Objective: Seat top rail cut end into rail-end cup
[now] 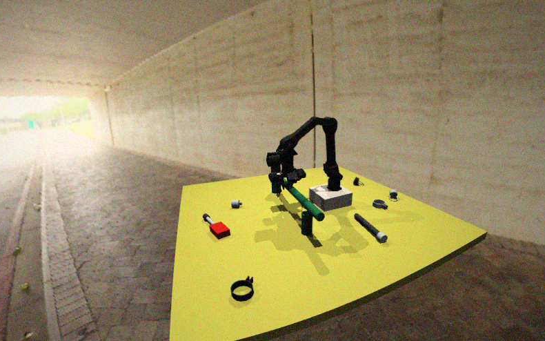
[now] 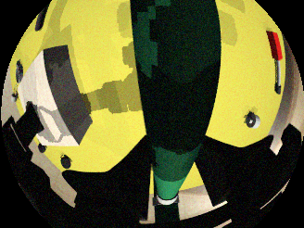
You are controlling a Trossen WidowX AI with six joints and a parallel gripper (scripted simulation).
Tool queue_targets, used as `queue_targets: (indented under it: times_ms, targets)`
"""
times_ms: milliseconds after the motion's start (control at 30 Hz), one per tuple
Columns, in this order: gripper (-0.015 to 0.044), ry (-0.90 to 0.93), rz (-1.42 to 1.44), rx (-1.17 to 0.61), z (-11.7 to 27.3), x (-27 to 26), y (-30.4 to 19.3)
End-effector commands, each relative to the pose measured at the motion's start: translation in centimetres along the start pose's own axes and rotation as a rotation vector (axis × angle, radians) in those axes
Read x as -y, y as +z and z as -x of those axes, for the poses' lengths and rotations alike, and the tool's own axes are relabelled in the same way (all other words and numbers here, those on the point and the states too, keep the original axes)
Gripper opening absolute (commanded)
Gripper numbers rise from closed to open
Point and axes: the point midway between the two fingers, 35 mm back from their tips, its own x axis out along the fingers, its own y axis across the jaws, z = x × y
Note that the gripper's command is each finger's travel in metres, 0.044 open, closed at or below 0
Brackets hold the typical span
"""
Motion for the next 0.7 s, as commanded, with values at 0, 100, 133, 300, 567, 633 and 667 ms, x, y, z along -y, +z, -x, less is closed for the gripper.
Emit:
queue_targets:
  times_ms: [0, 100, 133, 300, 567, 633, 667]
  targets:
    - [0.0, -0.004, 0.001, -0.009, 0.27, 0.05, -0.17]
    - [0.0, -0.004, 0.001, -0.01, 0.31, 0.05, -0.19]
    - [0.0, -0.004, 0.001, -0.01, 0.32, 0.05, -0.2]
    - [0.0, -0.004, 0.001, -0.012, 0.38, 0.05, -0.24]
    - [0.0, -0.004, 0.001, -0.013, 0.47, 0.06, -0.31]
    - [0.0, -0.004, 0.001, -0.014, 0.49, 0.06, -0.32]
    - [0.0, -0.004, 0.001, -0.014, 0.5, 0.06, -0.33]
